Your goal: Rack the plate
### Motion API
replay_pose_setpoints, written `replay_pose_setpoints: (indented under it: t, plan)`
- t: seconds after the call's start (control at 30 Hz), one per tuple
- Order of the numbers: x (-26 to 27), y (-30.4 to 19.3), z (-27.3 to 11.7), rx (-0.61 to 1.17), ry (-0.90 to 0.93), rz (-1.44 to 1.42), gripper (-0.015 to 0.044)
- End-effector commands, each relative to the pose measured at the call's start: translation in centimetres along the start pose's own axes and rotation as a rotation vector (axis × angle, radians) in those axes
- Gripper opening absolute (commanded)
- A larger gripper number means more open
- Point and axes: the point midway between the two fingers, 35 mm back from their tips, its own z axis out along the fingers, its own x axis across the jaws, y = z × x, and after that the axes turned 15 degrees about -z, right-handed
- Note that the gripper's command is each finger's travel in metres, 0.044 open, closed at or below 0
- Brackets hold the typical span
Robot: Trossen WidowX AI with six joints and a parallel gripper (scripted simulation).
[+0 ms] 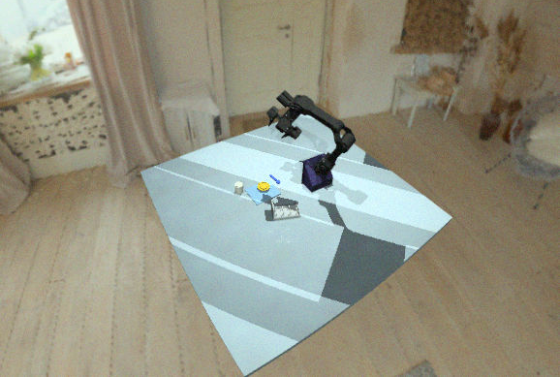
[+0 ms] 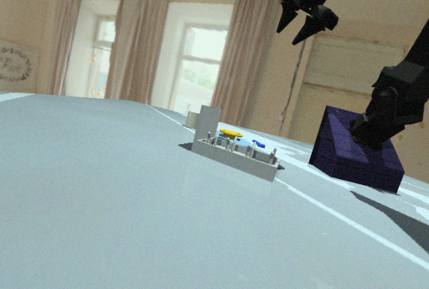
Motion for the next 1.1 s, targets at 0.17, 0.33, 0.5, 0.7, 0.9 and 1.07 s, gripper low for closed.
replay_pose_setpoints:
  t: [0.17, 0.33, 0.5, 0.7, 0.9, 1.07]
  plan:
    - [-0.6, 3.7, 5.2, -0.067, 0.208, 0.150, 0.0400]
    - [-0.3, 5.7, 7.8, -0.076, 0.327, 0.234, 0.0400]
    - [0.1, 7.5, 10.2, -0.066, 0.439, 0.335, 0.0400]
    - [0.8, 9.7, 13.0, -0.029, 0.574, 0.474, 0.0400]
    - [1.0, 10.2, 13.7, -0.016, 0.606, 0.507, 0.0400]
    - [2.5, 10.9, 16.8, -0.015, 0.604, 0.507, 0.0400]
